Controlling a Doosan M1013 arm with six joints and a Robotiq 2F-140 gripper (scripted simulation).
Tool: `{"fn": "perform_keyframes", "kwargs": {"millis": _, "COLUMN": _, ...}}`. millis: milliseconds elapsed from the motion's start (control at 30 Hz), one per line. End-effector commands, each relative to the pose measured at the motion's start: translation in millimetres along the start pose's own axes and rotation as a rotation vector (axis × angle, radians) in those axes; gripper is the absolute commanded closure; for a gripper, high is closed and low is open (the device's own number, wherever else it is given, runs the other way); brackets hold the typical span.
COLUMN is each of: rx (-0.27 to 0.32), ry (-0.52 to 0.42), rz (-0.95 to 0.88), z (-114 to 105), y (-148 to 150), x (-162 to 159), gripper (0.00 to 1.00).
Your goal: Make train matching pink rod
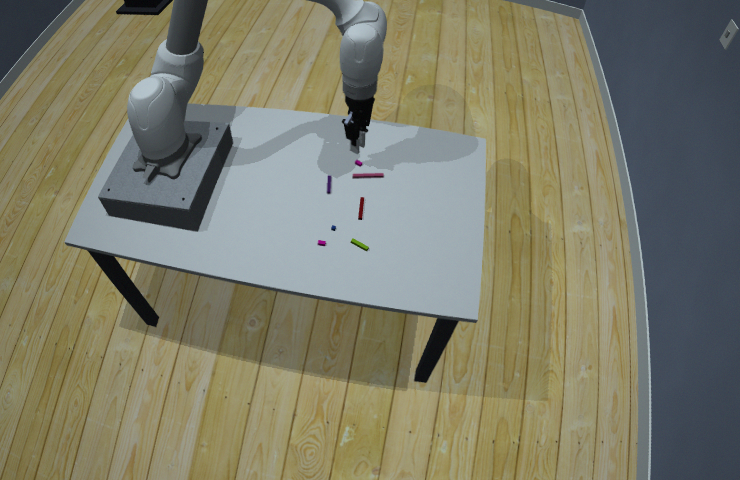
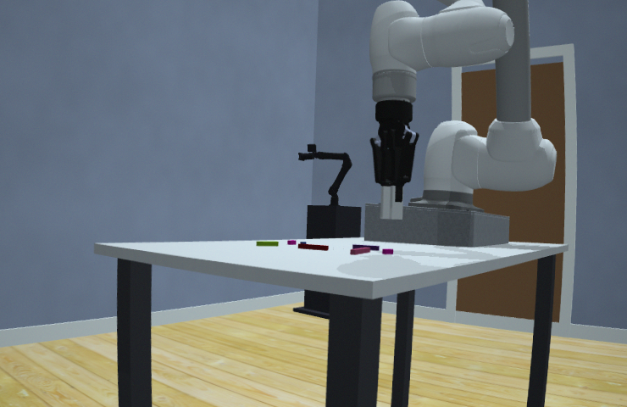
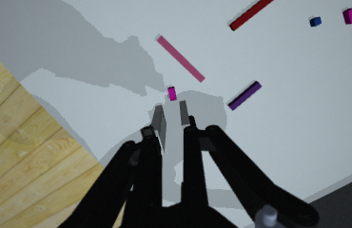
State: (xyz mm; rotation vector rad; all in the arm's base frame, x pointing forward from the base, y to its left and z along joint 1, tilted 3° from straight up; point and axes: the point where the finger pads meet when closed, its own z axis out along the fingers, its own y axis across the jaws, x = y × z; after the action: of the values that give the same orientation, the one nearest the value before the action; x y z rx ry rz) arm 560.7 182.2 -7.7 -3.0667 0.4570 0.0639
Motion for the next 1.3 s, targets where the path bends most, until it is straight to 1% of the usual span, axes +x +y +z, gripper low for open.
{"fn": "perform_keyframes", "kwargs": {"millis": 0, "rx": 0.0, "ry": 0.0, "rz": 0.0, "z": -0.1, "y": 0.0, "x": 0.0, "gripper": 0.85}}
{"fn": "perform_keyframes", "kwargs": {"millis": 867, "rx": 0.0, "ry": 0.0, "rz": 0.0, "z": 1.8, "y": 0.0, "x": 0.0, "gripper": 0.85}}
{"fn": "perform_keyframes", "kwargs": {"millis": 1267, "rx": 0.0, "ry": 0.0, "rz": 0.0, "z": 14.0, "y": 0.0, "x": 0.0, "gripper": 0.85}}
